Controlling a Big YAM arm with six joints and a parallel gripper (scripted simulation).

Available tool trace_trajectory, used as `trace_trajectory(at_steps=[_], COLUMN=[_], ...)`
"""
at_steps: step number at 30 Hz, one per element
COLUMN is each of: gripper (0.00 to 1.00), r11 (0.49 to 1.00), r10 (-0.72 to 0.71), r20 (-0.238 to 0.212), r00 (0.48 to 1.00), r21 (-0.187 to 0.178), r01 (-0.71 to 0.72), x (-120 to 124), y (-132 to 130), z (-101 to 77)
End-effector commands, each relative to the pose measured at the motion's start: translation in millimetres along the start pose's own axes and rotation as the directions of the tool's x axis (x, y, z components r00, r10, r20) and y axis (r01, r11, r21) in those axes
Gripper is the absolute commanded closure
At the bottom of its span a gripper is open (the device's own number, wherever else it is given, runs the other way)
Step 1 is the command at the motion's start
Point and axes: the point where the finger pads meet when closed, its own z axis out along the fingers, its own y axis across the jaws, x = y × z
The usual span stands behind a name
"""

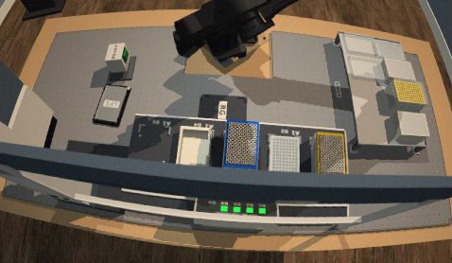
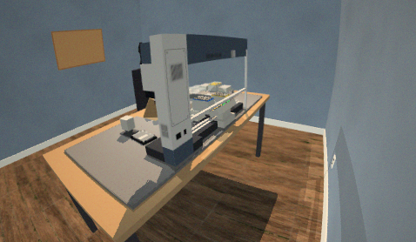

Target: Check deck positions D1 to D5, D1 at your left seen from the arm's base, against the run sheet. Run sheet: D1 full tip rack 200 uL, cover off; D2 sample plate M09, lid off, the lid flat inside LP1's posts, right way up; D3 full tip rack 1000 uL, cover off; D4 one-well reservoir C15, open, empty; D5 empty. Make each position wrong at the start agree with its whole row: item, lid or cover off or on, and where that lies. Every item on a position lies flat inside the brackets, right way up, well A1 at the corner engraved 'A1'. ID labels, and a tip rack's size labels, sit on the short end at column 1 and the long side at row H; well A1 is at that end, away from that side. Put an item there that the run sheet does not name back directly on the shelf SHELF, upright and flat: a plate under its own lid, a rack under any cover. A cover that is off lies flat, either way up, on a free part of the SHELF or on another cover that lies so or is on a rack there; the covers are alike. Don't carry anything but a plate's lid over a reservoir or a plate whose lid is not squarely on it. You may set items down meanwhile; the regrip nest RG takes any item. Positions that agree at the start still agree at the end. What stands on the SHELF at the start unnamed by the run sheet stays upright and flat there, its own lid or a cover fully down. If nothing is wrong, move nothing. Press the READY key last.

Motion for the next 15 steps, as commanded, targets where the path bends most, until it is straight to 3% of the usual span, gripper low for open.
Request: trace_trajectory(at_steps=[1,9,15], gripper=[1.00,1.00,1.00], r11=[0.998,0.985,0.988], r10=[0.053,0.173,0.153], r20=[0.067,0.067,0.068], r00=[0.996,0.983,0.986], r21=[-0.016,-0.018,-0.014], r01=[-0.052,-0.172,-0.152], x=[-36.3,-64.8,-93.0], y=[4.8,-10.8,-25.8], z=[-21.1,-21.3,-21.4])
